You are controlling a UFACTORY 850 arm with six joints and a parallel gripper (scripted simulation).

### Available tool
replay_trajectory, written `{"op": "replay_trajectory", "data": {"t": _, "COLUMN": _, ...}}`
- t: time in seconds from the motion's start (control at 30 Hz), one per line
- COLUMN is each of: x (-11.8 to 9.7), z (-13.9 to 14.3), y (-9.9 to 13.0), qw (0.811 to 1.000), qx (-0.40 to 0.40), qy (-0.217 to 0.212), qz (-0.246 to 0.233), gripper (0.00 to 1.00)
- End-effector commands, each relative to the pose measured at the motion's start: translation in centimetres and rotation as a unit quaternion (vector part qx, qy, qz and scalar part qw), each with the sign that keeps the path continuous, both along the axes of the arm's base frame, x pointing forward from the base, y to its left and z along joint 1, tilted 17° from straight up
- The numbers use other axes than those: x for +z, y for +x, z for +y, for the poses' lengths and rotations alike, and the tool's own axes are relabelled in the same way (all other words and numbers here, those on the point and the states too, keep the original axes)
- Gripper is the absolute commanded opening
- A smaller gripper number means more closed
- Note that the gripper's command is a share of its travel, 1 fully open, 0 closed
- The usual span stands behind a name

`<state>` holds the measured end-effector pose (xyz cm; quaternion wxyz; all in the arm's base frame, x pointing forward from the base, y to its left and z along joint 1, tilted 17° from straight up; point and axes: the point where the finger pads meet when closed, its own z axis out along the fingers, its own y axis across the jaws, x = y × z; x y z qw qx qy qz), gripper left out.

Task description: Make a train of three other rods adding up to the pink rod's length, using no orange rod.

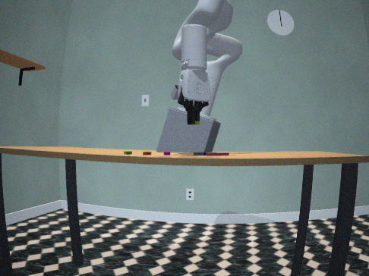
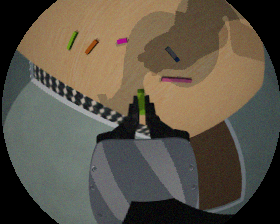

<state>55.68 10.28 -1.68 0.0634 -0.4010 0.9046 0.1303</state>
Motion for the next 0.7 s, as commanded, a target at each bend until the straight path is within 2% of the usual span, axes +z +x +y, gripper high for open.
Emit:
{"op": "replay_trajectory", "data": {"t": 0.0, "x": 0.1, "z": 0.0, "y": 0.1, "qw": 1.000, "qx": 0.000, "qy": 0.000, "qz": 0.000, "gripper": 0.04}}
{"op": "replay_trajectory", "data": {"t": 0.33, "x": 0.1, "z": -0.1, "y": -0.1, "qw": 1.000, "qx": 0.007, "qy": 0.000, "qz": -0.002, "gripper": 0.04}}
{"op": "replay_trajectory", "data": {"t": 0.53, "x": -0.1, "z": -0.5, "y": -1.0, "qw": 0.999, "qx": 0.047, "qy": 0.001, "qz": -0.014, "gripper": 0.04}}
{"op": "replay_trajectory", "data": {"t": 0.67, "x": -0.3, "z": -1.3, "y": -2.7, "qw": 0.992, "qx": 0.123, "qy": 0.003, "qz": -0.038, "gripper": 0.04}}
